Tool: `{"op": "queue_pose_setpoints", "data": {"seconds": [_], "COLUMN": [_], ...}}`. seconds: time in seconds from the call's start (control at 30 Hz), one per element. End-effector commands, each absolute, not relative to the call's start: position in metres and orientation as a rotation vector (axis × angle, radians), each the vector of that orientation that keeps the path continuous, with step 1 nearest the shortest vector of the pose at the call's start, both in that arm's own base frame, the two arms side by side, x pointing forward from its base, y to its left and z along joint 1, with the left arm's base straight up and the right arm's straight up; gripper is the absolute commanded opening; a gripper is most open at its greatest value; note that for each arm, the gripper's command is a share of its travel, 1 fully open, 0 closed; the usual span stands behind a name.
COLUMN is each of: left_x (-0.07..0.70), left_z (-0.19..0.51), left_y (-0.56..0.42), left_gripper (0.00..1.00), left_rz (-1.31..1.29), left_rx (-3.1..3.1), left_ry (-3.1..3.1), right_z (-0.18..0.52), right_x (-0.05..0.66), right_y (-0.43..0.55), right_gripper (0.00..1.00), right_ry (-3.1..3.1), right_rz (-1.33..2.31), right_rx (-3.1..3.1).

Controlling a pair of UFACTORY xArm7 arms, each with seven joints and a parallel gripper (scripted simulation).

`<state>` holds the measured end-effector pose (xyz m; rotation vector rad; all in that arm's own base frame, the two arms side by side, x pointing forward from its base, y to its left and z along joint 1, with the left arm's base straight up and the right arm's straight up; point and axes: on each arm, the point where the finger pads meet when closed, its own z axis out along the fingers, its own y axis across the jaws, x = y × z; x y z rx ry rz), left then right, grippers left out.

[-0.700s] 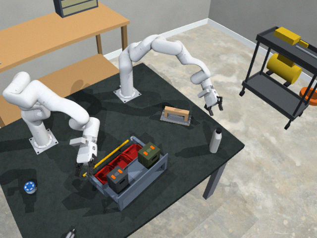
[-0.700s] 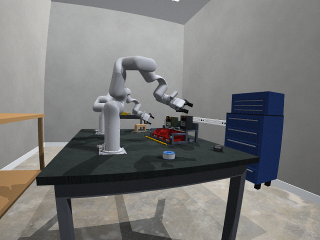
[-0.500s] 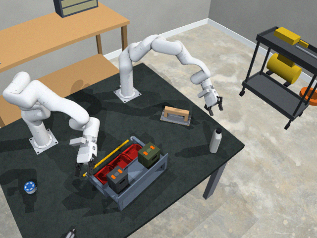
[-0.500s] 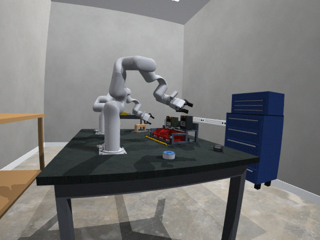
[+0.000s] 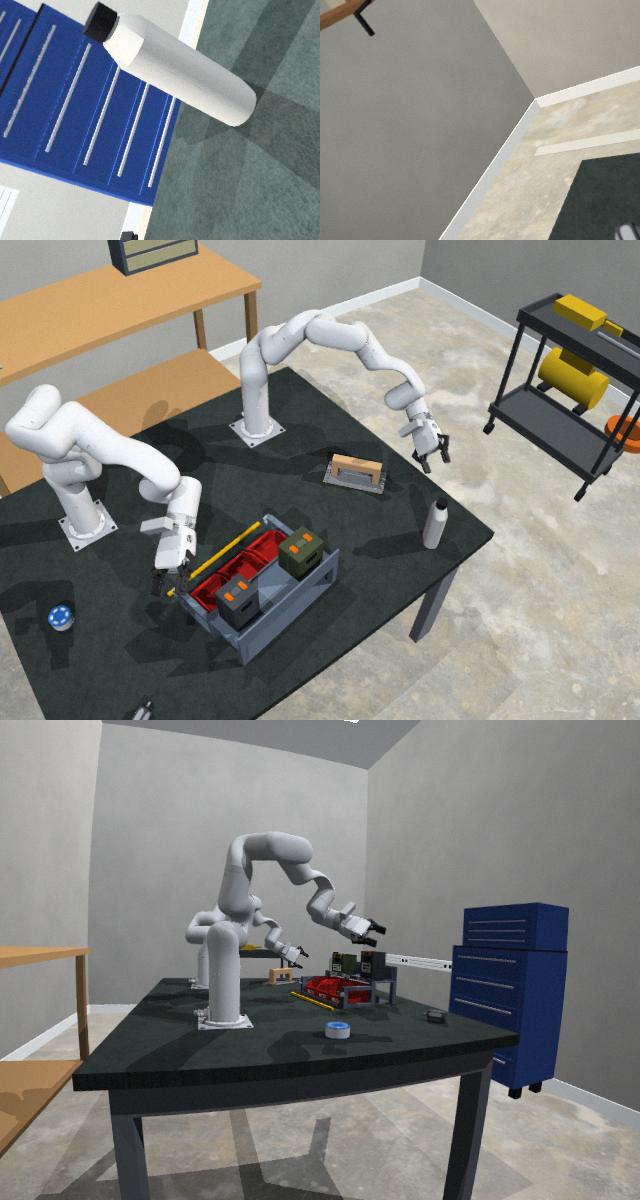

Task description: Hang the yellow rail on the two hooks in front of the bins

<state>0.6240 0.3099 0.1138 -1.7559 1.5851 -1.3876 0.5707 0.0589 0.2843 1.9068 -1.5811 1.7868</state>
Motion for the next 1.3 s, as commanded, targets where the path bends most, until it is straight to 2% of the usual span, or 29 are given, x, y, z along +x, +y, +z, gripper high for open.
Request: {"op": "queue_pose_setpoints", "data": {"seconds": [0.0, 0.27, 0.5, 0.9, 0.97, 1.0, 1.27], "left_x": [0.625, 0.623, 0.601, 0.562, 0.562, 0.553, 0.526], "left_z": [0.124, 0.201, 0.201, 0.199, 0.199, 0.199, 0.198], "left_y": [0.310, 0.302, 0.221, 0.076, 0.076, 0.038, -0.060], "left_gripper": [1.00, 1.00, 1.00, 1.00, 1.00, 1.00, 1.00], "left_rz": [-1.387, -1.385, -1.362, -1.222, -1.222, -1.168, -0.989], "left_rx": [-1.749, -1.722, -1.382, -0.672, -0.672, -0.467, 0.087], "left_ry": [1.585, 1.616, 1.944, 2.420, 2.420, 2.515, 2.688], "right_z": [0.286, 0.284, 0.281, 0.267, 0.267, 0.266, 0.257], "right_x": [0.571, 0.570, 0.566, 0.530, 0.530, 0.524, 0.477], "right_y": [0.058, 0.040, 0.012, -0.108, -0.108, -0.120, -0.202], "right_gripper": [1.00, 1.00, 1.00, 1.00, 1.00, 1.00, 1.00], "right_ry": [-1.583, -1.573, -1.559, -1.523, -1.523, -1.522, -1.528], "right_rz": [1.789, 1.742, 1.668, 1.305, 1.305, 1.263, 0.964], "right_rx": [1.903, 1.881, 1.850, 1.740, 1.740, 1.730, 1.683]}}
